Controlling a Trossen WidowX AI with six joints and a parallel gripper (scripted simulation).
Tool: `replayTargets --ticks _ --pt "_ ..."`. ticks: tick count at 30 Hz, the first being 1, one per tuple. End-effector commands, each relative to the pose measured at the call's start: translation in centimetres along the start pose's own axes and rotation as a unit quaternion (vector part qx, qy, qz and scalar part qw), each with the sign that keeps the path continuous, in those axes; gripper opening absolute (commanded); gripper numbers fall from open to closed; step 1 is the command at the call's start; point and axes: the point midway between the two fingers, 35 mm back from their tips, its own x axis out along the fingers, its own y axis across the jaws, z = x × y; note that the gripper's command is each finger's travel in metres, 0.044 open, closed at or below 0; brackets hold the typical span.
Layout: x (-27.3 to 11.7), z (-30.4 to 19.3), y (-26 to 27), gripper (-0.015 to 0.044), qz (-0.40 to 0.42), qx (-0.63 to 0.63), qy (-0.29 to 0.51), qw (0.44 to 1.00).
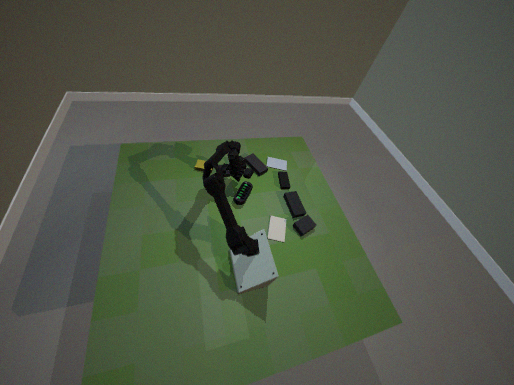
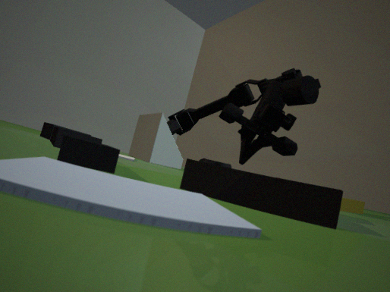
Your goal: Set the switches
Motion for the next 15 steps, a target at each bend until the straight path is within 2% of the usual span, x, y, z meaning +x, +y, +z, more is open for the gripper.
replayTargets --ticks 1,15 --pt "-0.3 0.2 -0.4 0.0 -0.002 0.013 -0.003 1.0" --pt "1.7 0.4 0.2 0.0 -0.002 0.013 -0.002 1.0"
